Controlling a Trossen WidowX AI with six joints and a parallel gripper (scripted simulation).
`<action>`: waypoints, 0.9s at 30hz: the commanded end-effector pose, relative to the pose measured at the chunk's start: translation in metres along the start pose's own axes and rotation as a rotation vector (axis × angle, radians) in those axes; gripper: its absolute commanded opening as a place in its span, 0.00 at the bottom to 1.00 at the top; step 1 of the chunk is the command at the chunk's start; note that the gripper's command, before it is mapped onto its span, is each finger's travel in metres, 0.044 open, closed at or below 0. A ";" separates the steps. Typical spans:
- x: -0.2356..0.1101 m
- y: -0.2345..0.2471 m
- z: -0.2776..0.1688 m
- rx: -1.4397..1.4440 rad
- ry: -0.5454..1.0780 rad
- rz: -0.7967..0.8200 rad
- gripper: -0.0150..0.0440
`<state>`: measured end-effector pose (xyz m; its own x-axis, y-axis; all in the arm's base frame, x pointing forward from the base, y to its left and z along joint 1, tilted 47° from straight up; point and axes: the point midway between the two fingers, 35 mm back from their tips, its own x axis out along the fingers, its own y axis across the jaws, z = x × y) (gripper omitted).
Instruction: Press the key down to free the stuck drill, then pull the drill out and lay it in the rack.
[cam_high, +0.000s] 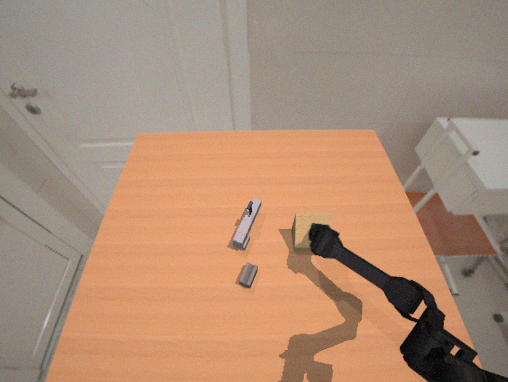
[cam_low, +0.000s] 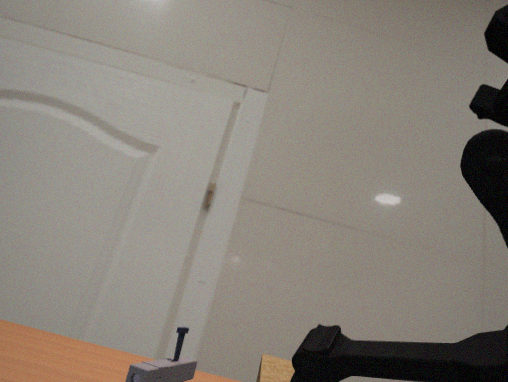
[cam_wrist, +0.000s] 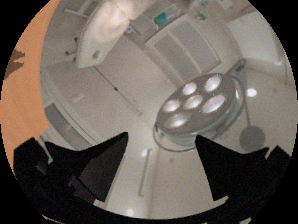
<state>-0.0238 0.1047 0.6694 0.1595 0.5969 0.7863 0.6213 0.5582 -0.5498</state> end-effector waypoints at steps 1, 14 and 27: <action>0.000 0.000 0.000 0.000 0.000 0.000 0.89; -0.001 0.015 -0.038 0.059 0.103 0.028 0.31; -0.037 0.087 -0.184 0.329 0.528 0.118 0.25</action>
<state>0.1287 0.0413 0.6562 0.5401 0.3914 0.7450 0.3766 0.6792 -0.6299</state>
